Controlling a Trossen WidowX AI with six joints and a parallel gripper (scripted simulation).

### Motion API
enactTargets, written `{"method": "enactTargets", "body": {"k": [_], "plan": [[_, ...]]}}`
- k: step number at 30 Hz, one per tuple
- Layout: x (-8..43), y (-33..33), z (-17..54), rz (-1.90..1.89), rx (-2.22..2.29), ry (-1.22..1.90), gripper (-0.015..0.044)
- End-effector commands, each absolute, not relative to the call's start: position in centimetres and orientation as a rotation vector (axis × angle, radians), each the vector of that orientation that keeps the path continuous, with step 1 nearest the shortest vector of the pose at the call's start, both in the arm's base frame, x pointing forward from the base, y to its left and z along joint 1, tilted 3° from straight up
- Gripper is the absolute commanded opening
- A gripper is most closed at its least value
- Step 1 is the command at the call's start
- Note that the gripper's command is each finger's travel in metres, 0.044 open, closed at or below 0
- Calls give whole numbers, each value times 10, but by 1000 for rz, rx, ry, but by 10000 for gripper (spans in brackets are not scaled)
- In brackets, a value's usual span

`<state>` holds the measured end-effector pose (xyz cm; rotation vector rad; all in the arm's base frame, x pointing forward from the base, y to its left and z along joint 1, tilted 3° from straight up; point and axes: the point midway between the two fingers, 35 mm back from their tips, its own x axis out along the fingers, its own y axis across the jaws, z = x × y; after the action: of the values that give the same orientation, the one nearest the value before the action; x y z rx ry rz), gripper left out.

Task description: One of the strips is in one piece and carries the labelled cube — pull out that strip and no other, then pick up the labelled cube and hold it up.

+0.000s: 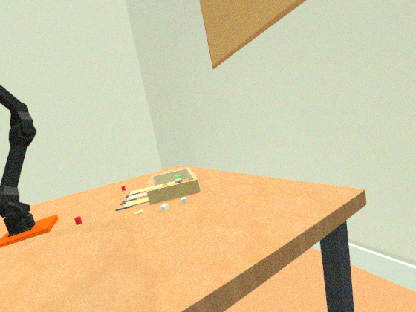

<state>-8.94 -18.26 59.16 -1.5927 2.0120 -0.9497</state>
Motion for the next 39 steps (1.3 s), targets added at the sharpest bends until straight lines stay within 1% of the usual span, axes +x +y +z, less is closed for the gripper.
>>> {"method": "enactTargets", "body": {"k": [1, 5, 10, 15, 20, 22, 30, 34, 39], "plan": [[-89, -184, 591, -954, -1592, 2000, 400], [-76, -207, 576, -1019, -1558, 1755, 400], [-45, -243, 546, -1035, -1451, 1410, 400], [1, -272, 512, -985, -1300, 1120, 400], [59, -287, 475, -888, -1121, 890, 400], [86, -284, 461, -810, -1068, 820, 400], [168, -270, 409, -644, -814, 644, 400], [216, -245, 375, -533, -657, 579, 400], [268, -197, 331, -390, -467, 538, 400]]}}
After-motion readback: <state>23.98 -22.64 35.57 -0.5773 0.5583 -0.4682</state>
